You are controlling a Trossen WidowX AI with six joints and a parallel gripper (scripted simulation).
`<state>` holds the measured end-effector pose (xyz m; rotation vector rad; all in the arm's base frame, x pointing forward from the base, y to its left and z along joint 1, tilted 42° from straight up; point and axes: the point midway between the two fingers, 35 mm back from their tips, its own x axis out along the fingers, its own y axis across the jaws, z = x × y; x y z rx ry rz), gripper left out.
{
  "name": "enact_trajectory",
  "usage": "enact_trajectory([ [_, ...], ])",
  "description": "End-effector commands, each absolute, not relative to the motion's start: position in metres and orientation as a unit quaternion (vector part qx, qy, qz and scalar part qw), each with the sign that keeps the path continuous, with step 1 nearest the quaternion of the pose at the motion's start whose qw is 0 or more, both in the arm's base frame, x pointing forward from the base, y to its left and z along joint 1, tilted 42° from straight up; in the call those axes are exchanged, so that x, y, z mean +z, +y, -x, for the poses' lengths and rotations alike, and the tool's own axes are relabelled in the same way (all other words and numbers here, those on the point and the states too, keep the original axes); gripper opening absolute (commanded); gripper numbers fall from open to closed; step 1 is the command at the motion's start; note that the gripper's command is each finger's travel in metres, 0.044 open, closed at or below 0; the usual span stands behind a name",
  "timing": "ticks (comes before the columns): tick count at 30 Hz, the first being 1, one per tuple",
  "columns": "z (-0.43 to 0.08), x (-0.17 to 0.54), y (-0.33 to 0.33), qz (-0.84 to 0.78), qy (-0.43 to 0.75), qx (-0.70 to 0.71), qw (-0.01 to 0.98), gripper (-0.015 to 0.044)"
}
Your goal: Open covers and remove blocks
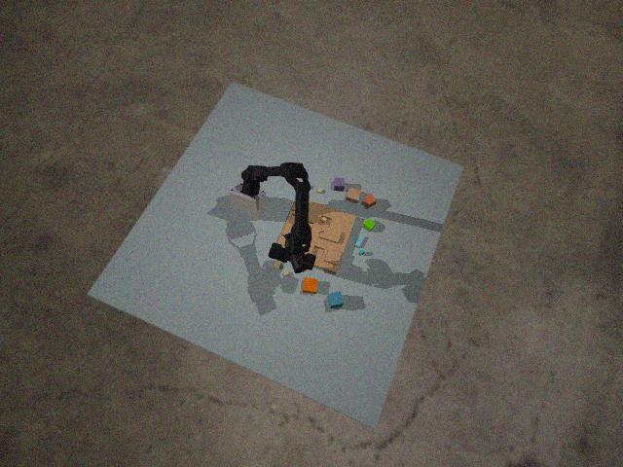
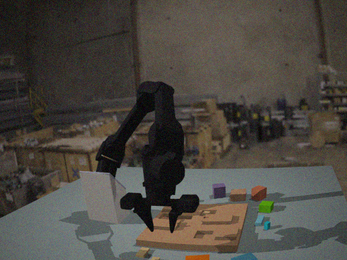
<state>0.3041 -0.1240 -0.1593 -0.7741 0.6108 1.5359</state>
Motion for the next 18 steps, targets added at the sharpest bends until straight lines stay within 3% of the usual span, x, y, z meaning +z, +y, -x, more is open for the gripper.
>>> enact_trajectory([
  [1, -0.316, -0.142, -0.107, 0.329, 0.276, 0.660, 0.616, 0.0125],
  [6, -0.328, -0.124, -0.089, 0.321, 0.289, 0.654, 0.621, 0.0000],
  [18, -0.348, -0.079, -0.038, 0.300, 0.314, 0.640, 0.634, 0.0000],
])
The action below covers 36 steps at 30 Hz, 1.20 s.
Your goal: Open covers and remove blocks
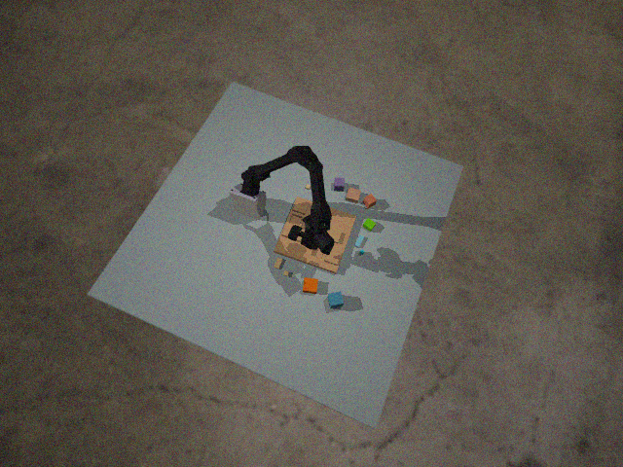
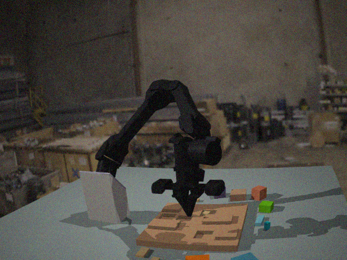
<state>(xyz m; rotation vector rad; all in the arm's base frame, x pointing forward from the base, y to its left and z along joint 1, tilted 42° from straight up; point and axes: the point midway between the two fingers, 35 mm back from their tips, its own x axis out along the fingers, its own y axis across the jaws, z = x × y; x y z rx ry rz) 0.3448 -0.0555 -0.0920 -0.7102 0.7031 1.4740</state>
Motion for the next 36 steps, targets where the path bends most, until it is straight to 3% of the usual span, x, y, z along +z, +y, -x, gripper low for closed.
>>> enact_trajectory([
  [1, -0.349, -0.075, -0.034, 0.298, 0.316, 0.639, 0.635, 0.0000],
  [36, -0.333, 0.021, 0.093, 0.222, 0.351, 0.625, 0.661, 0.0000],
])
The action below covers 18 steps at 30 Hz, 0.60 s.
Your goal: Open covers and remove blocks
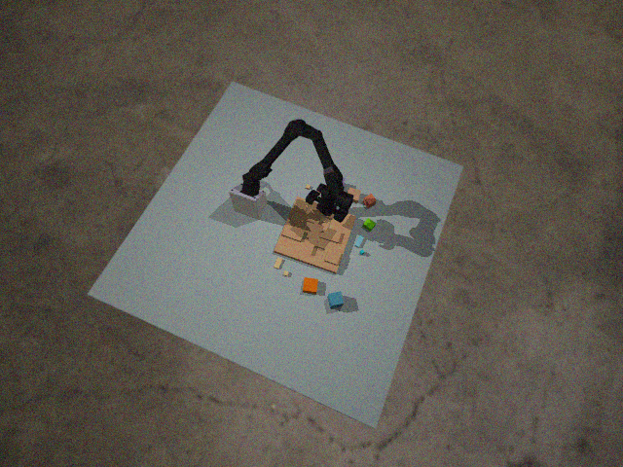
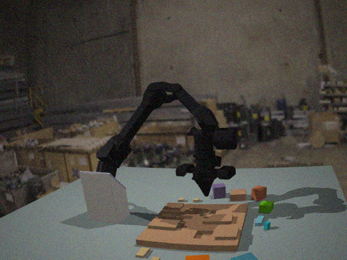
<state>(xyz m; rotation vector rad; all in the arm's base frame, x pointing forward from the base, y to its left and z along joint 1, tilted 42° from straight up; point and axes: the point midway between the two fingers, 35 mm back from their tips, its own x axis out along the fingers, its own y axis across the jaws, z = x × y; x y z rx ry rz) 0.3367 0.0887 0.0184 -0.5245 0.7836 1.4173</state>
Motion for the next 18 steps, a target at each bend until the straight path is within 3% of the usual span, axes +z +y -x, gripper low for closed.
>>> enact_trajectory([
  [1, -0.333, 0.020, 0.094, 0.222, 0.351, 0.625, 0.661, 0.0000],
  [18, -0.329, -0.015, 0.129, 0.221, 0.350, 0.625, 0.661, 0.0000],
])
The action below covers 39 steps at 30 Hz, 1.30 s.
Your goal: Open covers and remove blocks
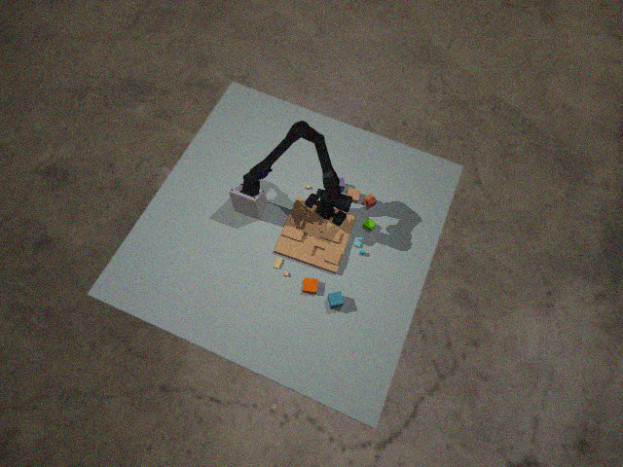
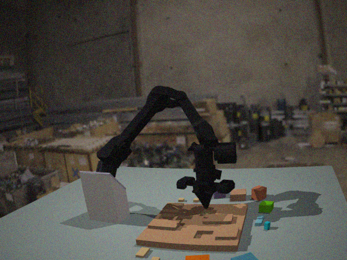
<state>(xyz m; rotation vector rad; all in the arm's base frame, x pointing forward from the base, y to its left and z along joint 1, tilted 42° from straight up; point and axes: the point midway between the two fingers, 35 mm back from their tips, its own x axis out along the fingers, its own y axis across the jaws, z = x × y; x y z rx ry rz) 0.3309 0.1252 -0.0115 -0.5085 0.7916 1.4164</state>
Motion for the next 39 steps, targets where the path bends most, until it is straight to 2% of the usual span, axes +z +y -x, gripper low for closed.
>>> enact_trajectory([
  [1, -0.329, -0.015, 0.129, 0.221, 0.350, 0.625, 0.661, 0.0000],
  [39, -0.340, -0.034, 0.130, 0.221, 0.351, 0.625, 0.662, 0.0000],
])
